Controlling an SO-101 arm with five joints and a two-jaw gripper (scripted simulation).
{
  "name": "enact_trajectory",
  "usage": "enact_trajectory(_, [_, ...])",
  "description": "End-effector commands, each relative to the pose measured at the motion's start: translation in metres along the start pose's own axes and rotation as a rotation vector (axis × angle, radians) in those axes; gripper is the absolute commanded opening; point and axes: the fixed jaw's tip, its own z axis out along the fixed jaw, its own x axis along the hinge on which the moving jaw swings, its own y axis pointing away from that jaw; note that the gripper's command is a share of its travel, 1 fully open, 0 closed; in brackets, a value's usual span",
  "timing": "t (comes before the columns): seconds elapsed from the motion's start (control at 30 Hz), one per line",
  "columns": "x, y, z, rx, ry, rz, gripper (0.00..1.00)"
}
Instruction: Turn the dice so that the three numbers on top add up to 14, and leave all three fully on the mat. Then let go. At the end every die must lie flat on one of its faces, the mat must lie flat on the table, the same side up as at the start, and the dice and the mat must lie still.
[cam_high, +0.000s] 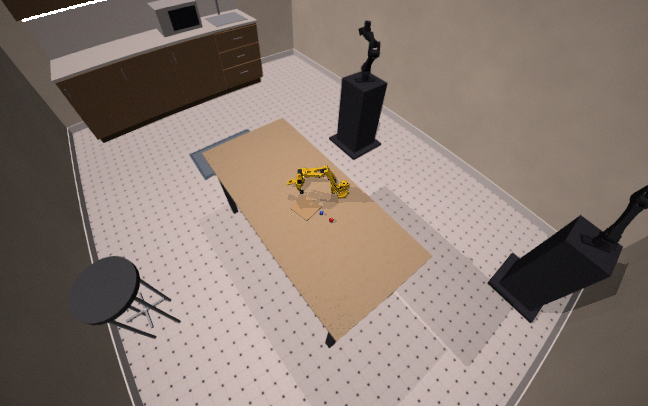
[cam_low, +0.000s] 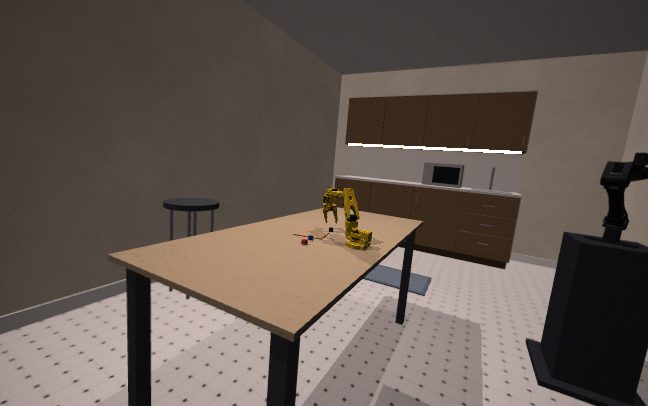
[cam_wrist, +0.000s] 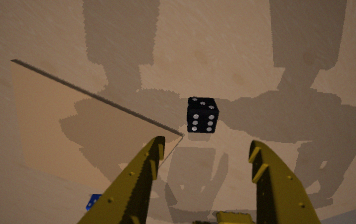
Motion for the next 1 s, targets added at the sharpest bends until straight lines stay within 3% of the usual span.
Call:
enact_trajectory(0.0, [-0.004,-0.001,0.002,-0.009,-0.026,0.018,0.28])
enact_trajectory(0.33, [-0.004,-0.001,0.019,-0.009,-0.026,0.018,0.28])
enact_trajectory(0.97, [-0.003,-0.002,0.029,-0.009,-0.026,0.018,0.28])
